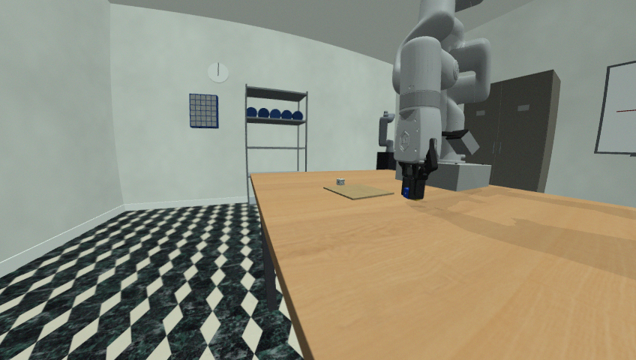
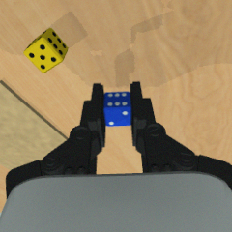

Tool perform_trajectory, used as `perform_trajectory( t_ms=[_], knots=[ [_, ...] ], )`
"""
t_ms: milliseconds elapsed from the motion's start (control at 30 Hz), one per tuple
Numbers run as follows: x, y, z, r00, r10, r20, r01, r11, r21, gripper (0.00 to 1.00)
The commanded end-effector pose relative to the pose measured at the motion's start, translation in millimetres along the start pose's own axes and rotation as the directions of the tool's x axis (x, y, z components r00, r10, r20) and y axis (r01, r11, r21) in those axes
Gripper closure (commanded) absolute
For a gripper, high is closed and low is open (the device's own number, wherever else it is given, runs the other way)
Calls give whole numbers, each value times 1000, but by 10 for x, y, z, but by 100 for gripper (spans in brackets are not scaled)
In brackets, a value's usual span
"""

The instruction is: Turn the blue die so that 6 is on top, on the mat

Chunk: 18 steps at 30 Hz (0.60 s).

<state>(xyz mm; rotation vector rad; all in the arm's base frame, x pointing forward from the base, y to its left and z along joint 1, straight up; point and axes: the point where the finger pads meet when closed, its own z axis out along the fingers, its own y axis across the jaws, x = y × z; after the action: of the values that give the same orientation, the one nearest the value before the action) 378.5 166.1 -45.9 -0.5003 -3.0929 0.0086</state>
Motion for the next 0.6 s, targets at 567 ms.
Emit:
perform_trajectory(
  t_ms=[567],
  knots=[
    [-11,8,-836,1000,0,3,0,1000,-3,85]
  ],
)
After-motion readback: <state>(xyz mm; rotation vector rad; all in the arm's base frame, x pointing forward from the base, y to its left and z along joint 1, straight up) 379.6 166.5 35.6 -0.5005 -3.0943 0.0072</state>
